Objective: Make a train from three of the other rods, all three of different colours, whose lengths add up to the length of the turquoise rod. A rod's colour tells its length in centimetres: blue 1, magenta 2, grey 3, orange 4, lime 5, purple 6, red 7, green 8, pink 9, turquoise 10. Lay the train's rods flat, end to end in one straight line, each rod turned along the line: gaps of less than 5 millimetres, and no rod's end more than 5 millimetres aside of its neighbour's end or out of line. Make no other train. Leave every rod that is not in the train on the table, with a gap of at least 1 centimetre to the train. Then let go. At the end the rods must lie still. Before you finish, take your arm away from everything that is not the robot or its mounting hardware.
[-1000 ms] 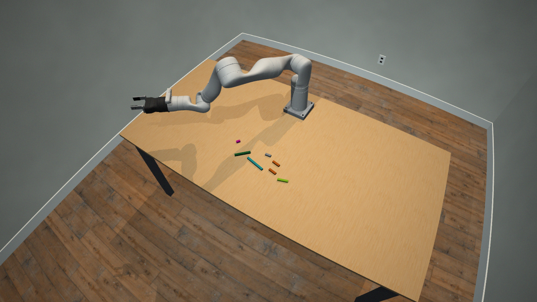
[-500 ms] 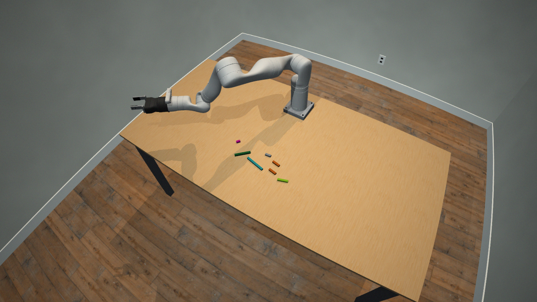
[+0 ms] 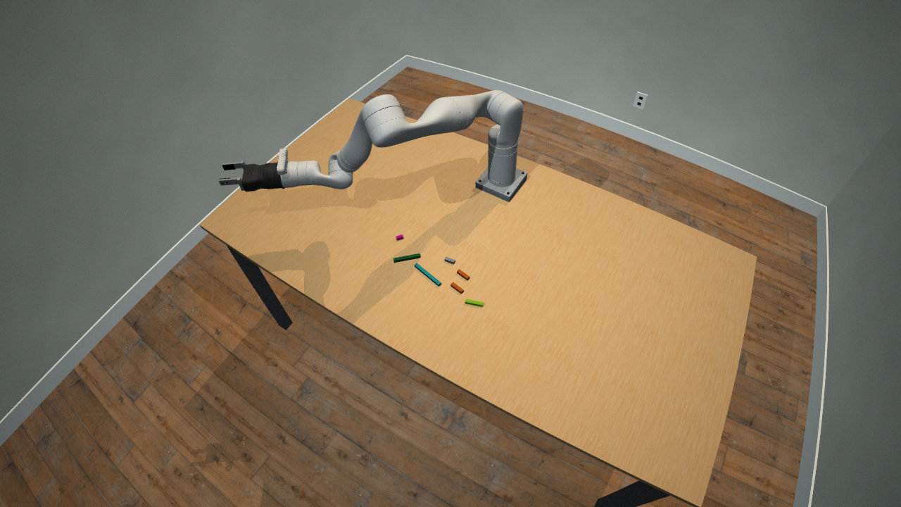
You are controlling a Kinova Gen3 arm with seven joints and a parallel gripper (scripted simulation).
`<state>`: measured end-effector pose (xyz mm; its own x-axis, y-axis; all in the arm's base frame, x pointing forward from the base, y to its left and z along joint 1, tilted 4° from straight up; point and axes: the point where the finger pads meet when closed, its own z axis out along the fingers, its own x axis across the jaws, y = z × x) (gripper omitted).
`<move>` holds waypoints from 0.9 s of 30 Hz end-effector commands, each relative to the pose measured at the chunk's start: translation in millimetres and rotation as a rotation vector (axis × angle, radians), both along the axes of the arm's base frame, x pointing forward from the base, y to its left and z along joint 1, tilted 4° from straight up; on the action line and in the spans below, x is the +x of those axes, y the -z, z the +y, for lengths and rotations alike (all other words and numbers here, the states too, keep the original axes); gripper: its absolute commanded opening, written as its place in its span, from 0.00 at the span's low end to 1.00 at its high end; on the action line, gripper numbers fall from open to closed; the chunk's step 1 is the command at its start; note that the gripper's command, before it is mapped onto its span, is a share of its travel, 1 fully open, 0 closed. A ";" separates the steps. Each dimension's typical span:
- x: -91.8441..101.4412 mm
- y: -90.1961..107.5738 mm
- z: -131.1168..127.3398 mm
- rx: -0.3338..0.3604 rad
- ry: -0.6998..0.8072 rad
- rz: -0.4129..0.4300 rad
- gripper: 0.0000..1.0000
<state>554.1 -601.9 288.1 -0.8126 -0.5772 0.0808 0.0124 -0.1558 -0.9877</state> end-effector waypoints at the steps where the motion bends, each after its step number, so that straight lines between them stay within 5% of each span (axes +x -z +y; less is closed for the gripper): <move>1: 4.8 0.9 4.8 0.010 -0.014 0.004 1.00; 21: 54.9 12.7 56.5 0.041 -0.173 0.095 1.00; 27: 82.2 22.0 94.1 0.062 -0.274 0.159 1.00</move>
<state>625.4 -524.8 265.2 -0.6362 -0.7554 0.1568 -0.1014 -0.1195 -0.9876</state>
